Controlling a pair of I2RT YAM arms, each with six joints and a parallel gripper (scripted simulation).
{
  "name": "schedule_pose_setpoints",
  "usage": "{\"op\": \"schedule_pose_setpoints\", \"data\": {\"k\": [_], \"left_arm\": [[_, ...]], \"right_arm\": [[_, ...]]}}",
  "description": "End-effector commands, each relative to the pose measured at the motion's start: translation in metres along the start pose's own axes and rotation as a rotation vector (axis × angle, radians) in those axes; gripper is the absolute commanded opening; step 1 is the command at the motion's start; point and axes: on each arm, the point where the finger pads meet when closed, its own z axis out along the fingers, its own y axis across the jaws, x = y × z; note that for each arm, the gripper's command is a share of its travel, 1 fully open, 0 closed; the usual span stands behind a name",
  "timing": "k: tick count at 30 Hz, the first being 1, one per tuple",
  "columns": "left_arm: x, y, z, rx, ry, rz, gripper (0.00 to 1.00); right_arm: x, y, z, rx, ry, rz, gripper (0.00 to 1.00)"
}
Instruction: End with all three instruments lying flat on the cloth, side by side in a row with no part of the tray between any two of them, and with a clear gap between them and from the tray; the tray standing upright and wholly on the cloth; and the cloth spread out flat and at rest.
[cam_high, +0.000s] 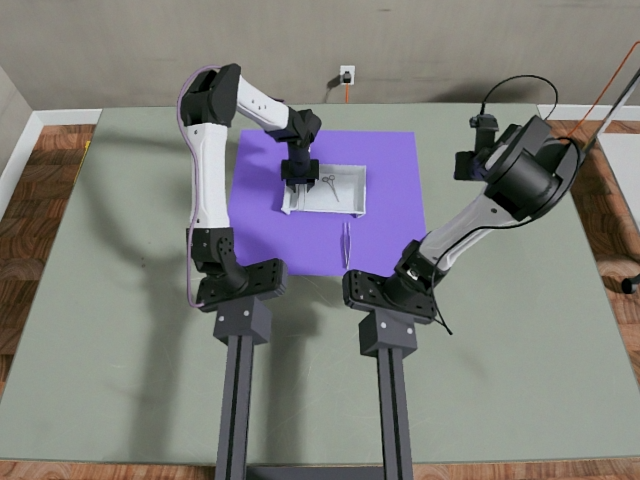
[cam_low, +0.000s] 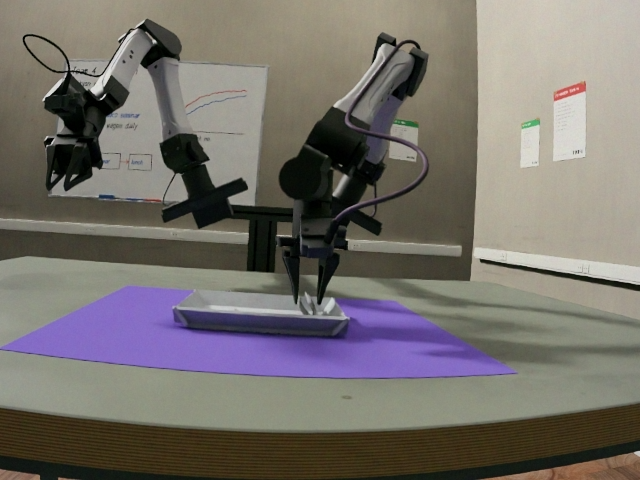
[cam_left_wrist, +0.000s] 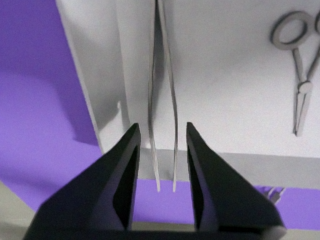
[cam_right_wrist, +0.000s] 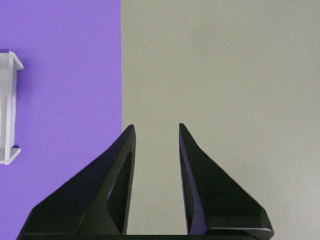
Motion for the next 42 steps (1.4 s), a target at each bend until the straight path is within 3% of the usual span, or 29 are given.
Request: {"op": "schedule_pose_setpoints", "data": {"k": [1, 13, 14, 42], "left_arm": [[-0.007, 0.002, 0.014, -0.003, -0.019, -0.011, 0.35], [-0.001, -0.004, 0.005, -0.001, -0.019, 0.015, 0.35], [-0.001, -0.004, 0.005, -0.002, -0.016, 0.017, 0.0], [-0.001, -0.002, -0.013, -0.001, -0.013, 0.011, 0.0]], "right_arm": [[-0.006, -0.002, -0.002, 0.006, -0.016, -0.006, 0.33], [-0.006, -0.002, -0.002, 0.006, -0.016, -0.006, 0.33], [-0.006, -0.002, -0.002, 0.006, -0.016, -0.006, 0.33], [-0.006, -0.002, -0.002, 0.006, -0.016, -0.006, 0.33]]}}
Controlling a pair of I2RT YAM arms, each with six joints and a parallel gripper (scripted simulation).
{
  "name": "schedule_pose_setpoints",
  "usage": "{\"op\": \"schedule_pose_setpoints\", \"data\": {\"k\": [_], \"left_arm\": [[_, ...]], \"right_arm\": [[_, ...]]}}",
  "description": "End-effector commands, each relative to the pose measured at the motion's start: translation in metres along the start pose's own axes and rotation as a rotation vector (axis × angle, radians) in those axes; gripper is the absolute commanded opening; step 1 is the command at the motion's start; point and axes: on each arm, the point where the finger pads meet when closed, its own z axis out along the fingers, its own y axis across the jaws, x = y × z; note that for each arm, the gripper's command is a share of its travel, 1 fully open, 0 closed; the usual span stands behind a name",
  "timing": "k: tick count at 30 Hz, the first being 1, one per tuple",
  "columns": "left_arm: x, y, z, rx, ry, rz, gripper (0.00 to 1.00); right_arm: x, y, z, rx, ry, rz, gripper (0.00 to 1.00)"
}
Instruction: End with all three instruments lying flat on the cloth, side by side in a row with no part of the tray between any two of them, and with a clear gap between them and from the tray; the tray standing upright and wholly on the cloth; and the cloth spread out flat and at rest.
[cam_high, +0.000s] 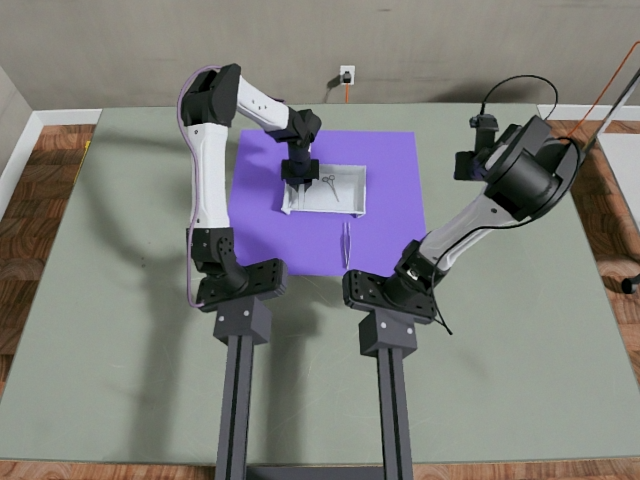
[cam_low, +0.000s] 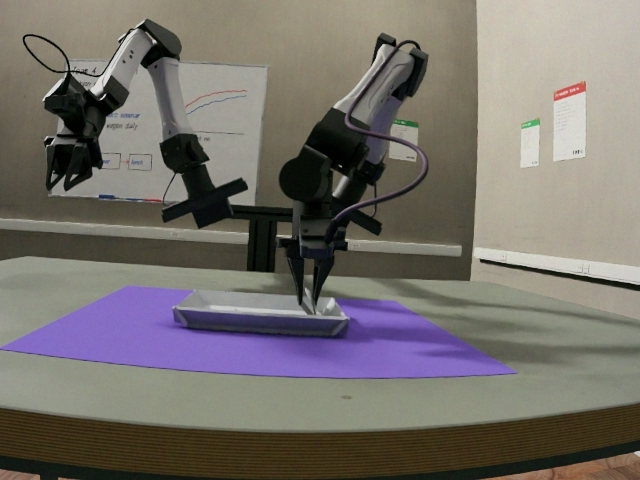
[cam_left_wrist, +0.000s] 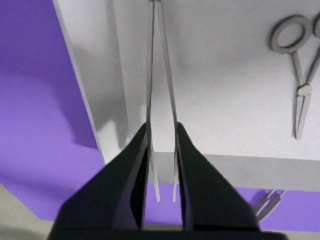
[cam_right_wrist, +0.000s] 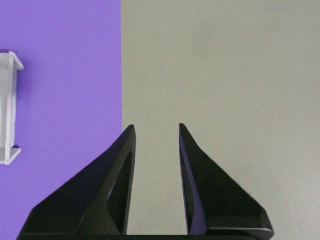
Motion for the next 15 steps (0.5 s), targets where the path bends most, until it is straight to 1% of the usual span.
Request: {"op": "schedule_pose_setpoints", "data": {"k": [1, 5, 9, 10, 15], "left_arm": [[-0.002, -0.003, -0.019, 0.002, -0.018, 0.011, 0.0], [-0.005, -0.005, -0.023, 0.006, -0.027, 0.012, 0.0], [0.0, 0.0, -0.015, -0.003, -0.003, 0.003, 0.0], [-0.005, -0.006, -0.027, 0.007, -0.029, 0.012, 0.0], [-0.003, -0.005, -0.031, 0.006, -0.024, 0.013, 0.0]], "right_arm": [[-0.006, -0.002, -0.002, 0.006, -0.016, -0.006, 0.33], [-0.006, -0.002, -0.002, 0.006, -0.016, -0.006, 0.33], [-0.006, -0.002, -0.002, 0.006, -0.016, -0.006, 0.33], [-0.006, -0.002, -0.002, 0.006, -0.016, -0.006, 0.33], [-0.006, -0.002, -0.002, 0.006, -0.016, -0.006, 0.33]]}}
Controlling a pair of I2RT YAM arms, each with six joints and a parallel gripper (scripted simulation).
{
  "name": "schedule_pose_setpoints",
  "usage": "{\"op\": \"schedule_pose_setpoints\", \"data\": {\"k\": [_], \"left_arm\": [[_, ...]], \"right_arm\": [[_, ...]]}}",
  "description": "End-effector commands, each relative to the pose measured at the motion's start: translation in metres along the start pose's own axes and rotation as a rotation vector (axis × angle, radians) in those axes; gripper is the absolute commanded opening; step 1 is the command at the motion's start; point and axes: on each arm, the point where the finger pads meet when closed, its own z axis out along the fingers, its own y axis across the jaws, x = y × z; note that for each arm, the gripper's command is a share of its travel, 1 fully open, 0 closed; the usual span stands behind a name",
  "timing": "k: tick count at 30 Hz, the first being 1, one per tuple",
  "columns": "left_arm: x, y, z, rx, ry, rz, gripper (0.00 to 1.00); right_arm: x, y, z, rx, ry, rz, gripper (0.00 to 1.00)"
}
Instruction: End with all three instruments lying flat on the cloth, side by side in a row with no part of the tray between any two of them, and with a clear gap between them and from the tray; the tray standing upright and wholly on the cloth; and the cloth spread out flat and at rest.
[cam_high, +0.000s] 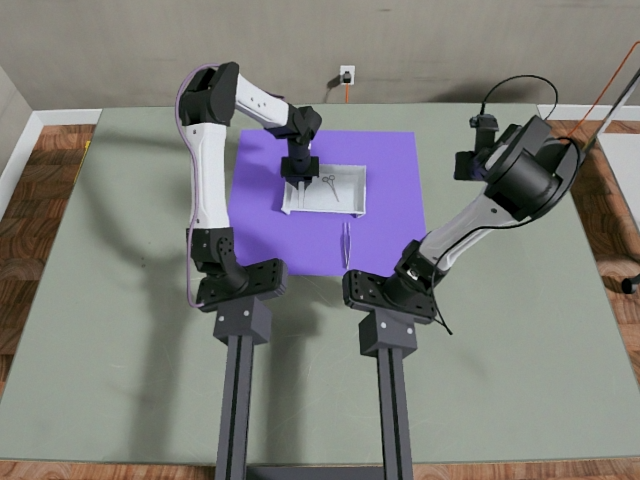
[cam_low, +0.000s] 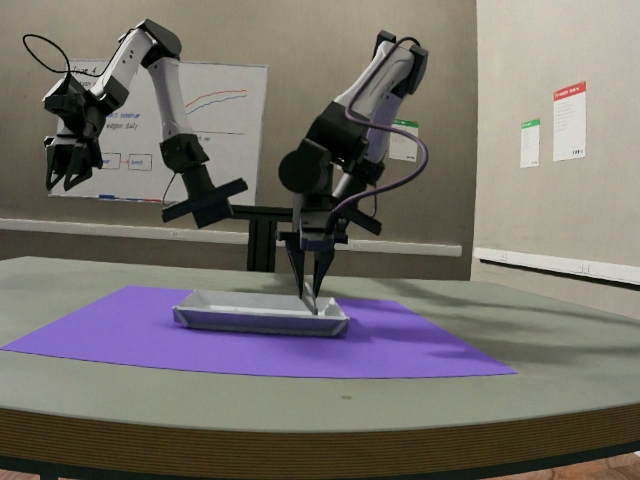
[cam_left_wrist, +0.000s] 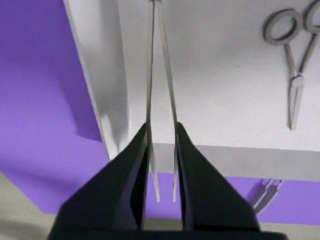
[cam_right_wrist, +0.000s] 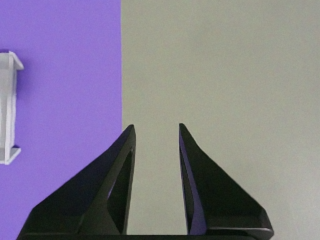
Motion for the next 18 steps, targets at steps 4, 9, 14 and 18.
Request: {"op": "schedule_pose_setpoints", "data": {"k": [4, 9, 14, 18], "left_arm": [[-0.004, -0.006, -0.027, 0.009, -0.026, 0.012, 0.0], [-0.011, -0.007, -0.038, 0.018, -0.04, 0.002, 0.0], [-0.01, -0.008, -0.045, 0.021, -0.036, 0.003, 0.0], [0.001, 0.0, -0.035, 0.0, 0.001, 0.001, 0.0]], "right_arm": [[-0.006, -0.002, -0.002, 0.006, -0.016, -0.006, 0.33], [-0.006, -0.002, -0.002, 0.006, -0.016, -0.006, 0.33], [-0.006, -0.002, -0.002, 0.006, -0.016, -0.006, 0.33], [-0.006, -0.002, -0.002, 0.006, -0.016, -0.006, 0.33]]}}
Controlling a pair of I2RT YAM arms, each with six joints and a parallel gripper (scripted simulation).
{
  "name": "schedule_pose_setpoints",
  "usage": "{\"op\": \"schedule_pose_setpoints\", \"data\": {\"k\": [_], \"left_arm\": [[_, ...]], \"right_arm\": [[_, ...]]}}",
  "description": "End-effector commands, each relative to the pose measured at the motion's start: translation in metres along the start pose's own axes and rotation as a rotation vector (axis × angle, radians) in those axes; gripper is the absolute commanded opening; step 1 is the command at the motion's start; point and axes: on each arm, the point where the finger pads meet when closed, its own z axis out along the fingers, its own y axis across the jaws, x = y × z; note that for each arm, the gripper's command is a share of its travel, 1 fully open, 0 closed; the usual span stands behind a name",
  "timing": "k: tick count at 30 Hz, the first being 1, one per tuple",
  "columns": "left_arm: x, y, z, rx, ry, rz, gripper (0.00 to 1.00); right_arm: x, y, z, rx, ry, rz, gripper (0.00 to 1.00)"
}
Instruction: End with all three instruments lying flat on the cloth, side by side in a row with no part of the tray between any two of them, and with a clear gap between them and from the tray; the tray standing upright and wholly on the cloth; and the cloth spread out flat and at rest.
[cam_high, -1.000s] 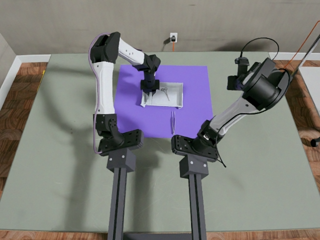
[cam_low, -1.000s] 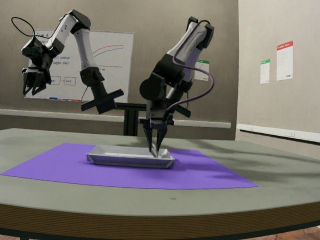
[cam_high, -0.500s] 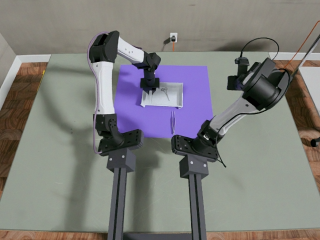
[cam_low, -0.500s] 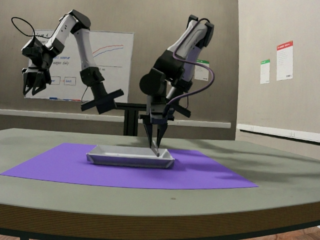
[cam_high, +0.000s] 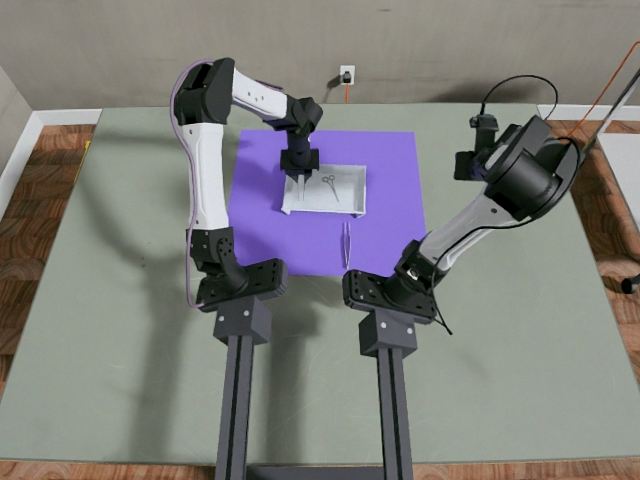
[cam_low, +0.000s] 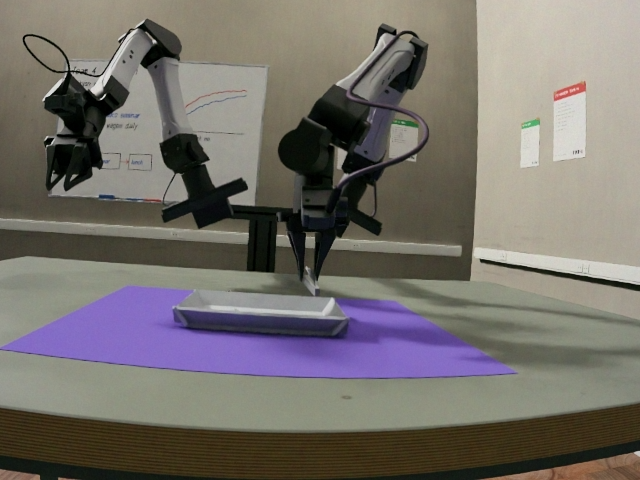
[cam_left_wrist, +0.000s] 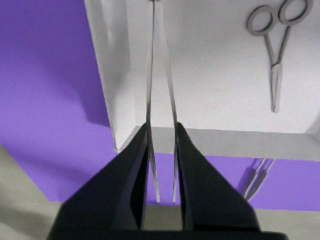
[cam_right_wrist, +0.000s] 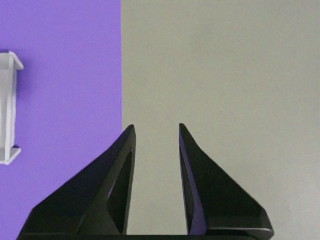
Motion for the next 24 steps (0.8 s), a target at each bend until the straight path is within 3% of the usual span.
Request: {"op": "schedule_pose_setpoints", "data": {"k": [1, 14, 17, 18, 24], "left_arm": [[-0.001, -0.005, -0.023, 0.008, -0.017, 0.014, 0.0], [-0.006, -0.006, -0.046, 0.018, -0.026, 0.005, 0.0], [0.002, -0.001, -0.034, -0.001, 0.009, 0.003, 0.0], [-0.007, -0.007, -0.051, 0.021, -0.031, 0.004, 0.0], [-0.005, -0.006, -0.059, 0.018, -0.026, 0.004, 0.0]], "right_arm": [[-0.006, -0.002, -0.002, 0.006, -0.016, -0.006, 0.33], [-0.006, -0.002, -0.002, 0.006, -0.016, -0.006, 0.33], [-0.006, -0.002, -0.002, 0.006, -0.016, -0.006, 0.33], [-0.006, -0.002, -0.002, 0.006, -0.016, -0.006, 0.33], [-0.006, -0.002, -0.002, 0.006, -0.016, -0.006, 0.33]]}}
